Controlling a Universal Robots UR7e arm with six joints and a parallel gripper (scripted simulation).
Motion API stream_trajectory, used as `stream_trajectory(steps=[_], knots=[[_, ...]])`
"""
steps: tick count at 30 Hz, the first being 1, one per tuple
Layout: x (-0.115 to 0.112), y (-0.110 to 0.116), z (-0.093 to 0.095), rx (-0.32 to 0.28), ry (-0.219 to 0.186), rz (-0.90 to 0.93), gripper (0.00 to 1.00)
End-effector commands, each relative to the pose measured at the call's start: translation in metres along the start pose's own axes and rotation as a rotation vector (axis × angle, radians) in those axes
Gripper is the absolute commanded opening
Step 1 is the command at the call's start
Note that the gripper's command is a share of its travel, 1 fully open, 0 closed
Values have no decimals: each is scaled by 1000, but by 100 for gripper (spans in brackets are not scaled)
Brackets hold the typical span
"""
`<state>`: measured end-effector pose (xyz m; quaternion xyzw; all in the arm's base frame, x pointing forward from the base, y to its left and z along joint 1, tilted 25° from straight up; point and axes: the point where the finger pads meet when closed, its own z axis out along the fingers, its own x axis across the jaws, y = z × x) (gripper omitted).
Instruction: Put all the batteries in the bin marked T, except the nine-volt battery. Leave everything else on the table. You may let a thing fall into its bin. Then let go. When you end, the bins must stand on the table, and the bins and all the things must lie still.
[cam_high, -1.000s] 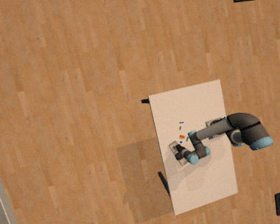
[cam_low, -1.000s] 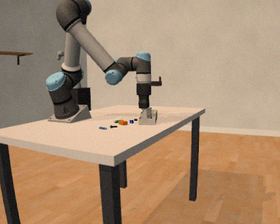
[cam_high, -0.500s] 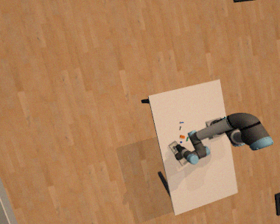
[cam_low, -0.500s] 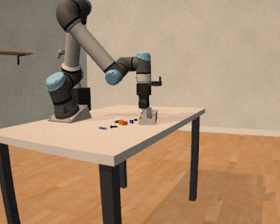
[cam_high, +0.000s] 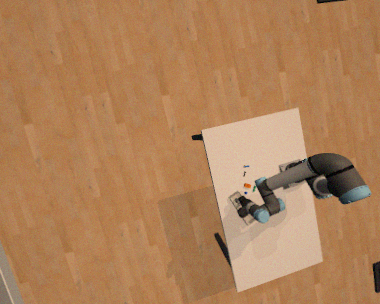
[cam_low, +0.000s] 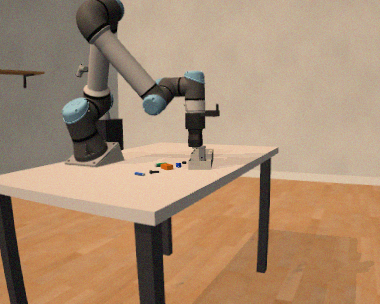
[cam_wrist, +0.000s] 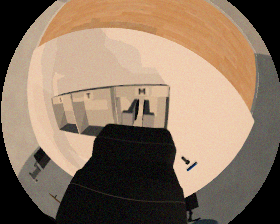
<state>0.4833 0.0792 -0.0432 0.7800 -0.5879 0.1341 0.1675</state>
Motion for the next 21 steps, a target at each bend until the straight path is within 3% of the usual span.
stream_trajectory(steps=[1, 21], knots=[[0, 0, -4, 2, 0, 0, 31], [0, 0, -26, 2, 0, 0, 31]])
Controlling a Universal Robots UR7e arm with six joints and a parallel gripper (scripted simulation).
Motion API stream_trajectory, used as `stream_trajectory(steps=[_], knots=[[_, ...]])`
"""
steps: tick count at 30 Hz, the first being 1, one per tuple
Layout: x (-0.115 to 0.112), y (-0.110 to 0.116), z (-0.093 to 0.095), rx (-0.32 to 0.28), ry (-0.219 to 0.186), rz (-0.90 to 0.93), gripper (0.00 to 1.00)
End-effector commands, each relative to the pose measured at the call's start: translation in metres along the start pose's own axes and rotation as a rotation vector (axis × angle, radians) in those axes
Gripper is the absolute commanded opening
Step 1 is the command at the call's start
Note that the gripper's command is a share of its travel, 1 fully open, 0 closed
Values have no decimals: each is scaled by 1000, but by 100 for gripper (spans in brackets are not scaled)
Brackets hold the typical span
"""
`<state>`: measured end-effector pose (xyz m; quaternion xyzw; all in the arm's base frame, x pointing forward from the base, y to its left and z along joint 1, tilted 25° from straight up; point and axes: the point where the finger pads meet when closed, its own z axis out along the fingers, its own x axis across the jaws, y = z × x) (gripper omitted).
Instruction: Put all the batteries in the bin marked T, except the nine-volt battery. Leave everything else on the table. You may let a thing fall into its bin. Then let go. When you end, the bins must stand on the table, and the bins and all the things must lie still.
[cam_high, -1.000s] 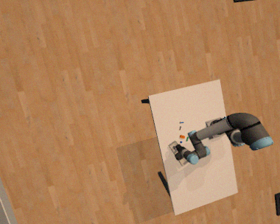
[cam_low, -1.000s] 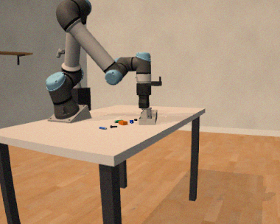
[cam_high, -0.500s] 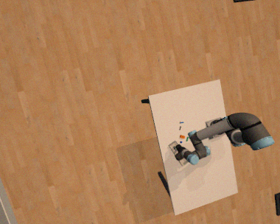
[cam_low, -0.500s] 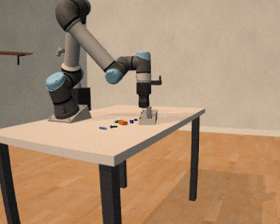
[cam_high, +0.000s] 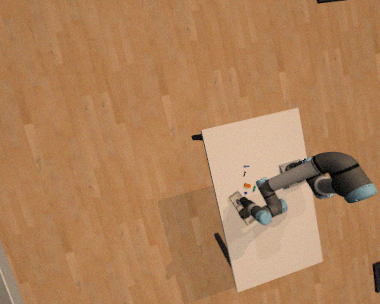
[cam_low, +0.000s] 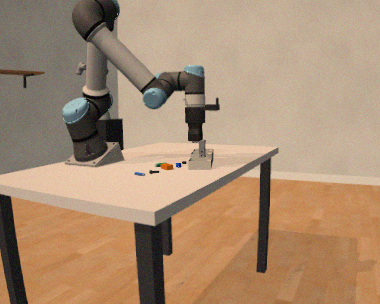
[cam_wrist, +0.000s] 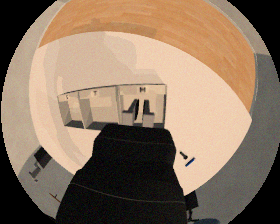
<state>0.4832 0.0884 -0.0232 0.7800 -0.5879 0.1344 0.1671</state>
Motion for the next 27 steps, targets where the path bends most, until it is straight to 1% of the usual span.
stream_trajectory(steps=[1, 3, 11, 17, 27], knots=[[0, 0, -5, 1, 0, 0, 31], [0, 0, -8, 1, 0, 0, 31], [0, 0, -38, 1, 0, 0, 31], [0, 0, -38, 1, 0, 0, 31], [-50, 5, -38, 1, 0, 0, 31]])
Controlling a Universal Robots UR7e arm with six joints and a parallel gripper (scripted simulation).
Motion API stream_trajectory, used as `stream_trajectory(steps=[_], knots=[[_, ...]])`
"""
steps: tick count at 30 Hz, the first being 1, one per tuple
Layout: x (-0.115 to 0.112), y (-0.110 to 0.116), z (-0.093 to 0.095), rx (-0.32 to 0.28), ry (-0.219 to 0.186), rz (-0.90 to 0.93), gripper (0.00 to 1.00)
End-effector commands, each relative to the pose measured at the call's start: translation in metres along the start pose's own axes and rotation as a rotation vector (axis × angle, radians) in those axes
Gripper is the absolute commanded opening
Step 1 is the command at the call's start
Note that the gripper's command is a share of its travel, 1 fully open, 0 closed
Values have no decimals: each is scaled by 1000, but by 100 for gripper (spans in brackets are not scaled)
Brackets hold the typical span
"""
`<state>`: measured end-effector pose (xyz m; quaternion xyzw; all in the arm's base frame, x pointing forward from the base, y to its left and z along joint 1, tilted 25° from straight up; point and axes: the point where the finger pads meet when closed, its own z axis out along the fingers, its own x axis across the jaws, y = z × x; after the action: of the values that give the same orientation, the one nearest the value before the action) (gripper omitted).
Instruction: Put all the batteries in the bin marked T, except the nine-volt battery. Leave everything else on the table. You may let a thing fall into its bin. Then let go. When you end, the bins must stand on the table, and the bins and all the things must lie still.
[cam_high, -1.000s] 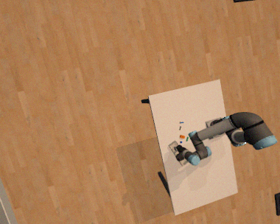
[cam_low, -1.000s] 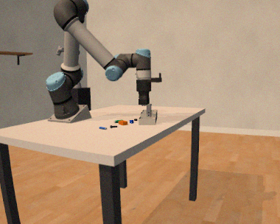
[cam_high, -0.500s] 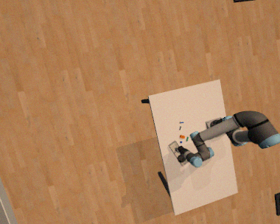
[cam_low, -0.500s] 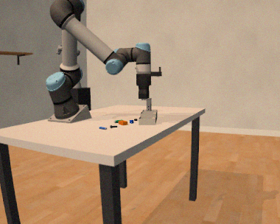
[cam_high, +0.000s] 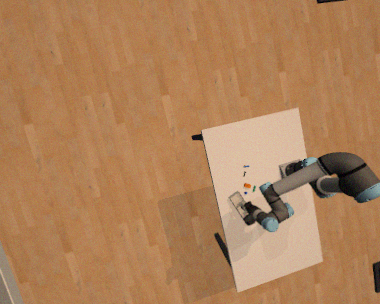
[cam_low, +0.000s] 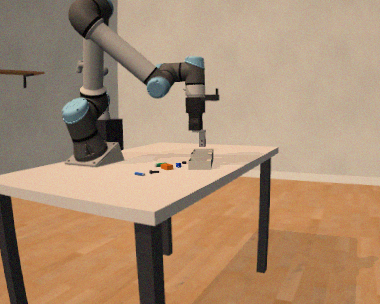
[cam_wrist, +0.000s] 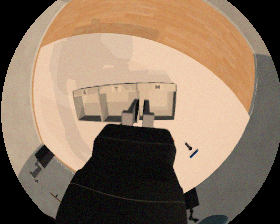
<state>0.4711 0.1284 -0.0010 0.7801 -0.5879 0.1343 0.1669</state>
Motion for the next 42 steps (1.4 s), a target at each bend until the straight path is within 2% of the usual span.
stream_trajectory(steps=[1, 5, 7, 9, 16, 39, 42], knots=[[-25, 2, -1, 1, 0, 0, 31], [-45, 5, -1, 1, 0, 0, 31], [-45, 5, -1, 1, 0, 0, 31], [-55, 6, -1, 1, 0, 0, 31], [-55, 6, -1, 1, 0, 0, 31], [-55, 6, 55, 1, 0, 0, 31], [-55, 6, 58, 1, 0, 0, 31]])
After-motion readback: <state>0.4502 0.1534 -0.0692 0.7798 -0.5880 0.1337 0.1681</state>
